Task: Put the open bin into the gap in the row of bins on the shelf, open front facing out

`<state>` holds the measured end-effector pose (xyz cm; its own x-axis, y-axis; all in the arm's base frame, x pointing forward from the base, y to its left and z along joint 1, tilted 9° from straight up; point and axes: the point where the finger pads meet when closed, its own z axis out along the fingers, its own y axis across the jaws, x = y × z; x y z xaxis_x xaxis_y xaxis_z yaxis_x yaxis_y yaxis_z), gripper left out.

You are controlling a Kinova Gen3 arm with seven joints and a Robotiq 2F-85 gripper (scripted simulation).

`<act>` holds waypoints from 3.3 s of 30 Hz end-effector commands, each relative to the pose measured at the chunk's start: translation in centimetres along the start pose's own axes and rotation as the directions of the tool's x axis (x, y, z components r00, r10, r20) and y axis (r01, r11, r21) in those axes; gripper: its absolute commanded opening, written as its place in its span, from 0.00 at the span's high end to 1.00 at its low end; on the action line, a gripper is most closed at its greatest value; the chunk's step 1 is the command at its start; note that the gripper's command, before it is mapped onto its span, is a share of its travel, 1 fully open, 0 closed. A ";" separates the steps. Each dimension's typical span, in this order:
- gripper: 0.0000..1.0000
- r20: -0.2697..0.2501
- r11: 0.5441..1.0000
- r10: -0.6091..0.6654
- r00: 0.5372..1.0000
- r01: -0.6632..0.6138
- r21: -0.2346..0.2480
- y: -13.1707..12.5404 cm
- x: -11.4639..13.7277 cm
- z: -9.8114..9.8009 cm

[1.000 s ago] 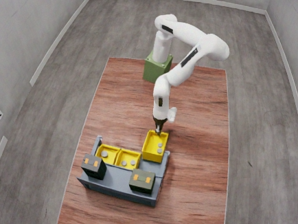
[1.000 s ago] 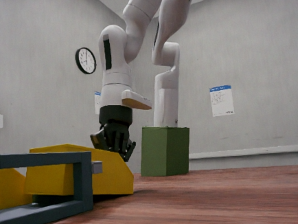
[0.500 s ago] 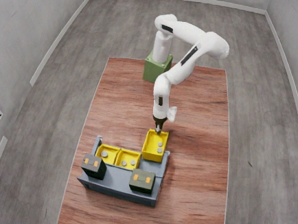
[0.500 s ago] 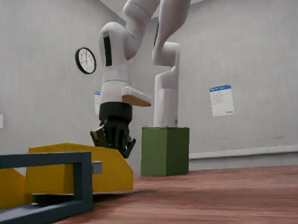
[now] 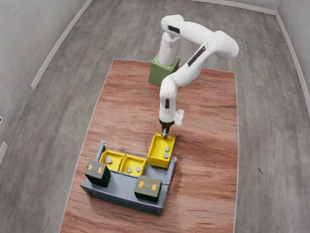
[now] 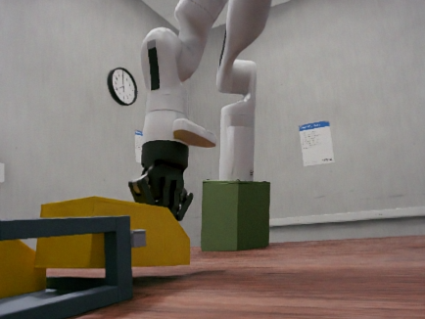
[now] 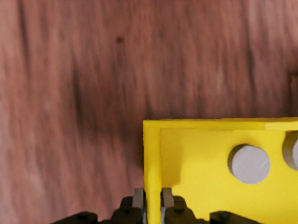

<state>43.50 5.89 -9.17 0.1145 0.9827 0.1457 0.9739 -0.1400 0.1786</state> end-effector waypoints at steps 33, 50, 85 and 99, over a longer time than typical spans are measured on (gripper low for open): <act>0.90 -0.001 1.000 0.001 1.000 -0.001 -0.003 0.4 0.0 -1.4; 0.90 -0.001 1.000 0.001 1.000 -0.001 -0.003 0.4 0.0 -1.2; 0.90 -0.001 0.998 0.000 1.000 0.000 0.058 0.3 0.0 -1.1; 0.90 -0.001 0.993 0.000 1.000 0.000 0.119 0.3 0.0 -1.2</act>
<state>43.47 5.71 -8.09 0.1137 0.9827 0.1461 0.9900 -0.1244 0.0667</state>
